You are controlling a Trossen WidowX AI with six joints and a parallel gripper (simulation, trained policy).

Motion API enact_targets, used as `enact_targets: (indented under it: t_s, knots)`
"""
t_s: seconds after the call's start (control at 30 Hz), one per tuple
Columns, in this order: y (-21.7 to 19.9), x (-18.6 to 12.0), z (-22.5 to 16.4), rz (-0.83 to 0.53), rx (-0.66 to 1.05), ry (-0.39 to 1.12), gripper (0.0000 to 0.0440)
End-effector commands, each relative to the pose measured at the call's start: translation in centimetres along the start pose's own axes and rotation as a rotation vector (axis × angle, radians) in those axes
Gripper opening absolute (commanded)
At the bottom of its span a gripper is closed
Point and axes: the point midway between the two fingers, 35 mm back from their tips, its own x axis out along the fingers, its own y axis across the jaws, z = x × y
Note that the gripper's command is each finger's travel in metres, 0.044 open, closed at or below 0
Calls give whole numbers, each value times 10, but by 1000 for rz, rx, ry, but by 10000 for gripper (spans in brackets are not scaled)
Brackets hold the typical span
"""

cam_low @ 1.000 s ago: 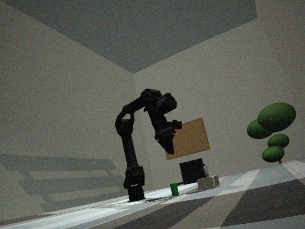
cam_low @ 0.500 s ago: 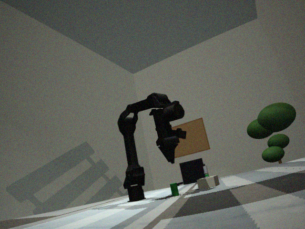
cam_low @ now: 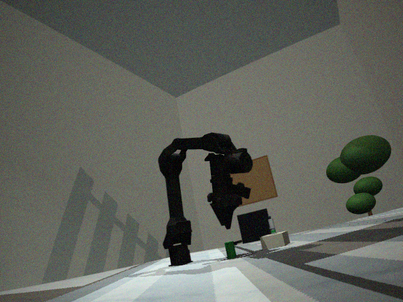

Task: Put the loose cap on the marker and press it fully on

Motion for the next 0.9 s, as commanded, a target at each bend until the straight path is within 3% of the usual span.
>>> enact_targets:
  t_s: [0.0, 0.87]
  knots:
    - [-1, 7, -1, 3, -19, 22, 296]
    - [0, 71, 1, 18, -198, 97, 235]
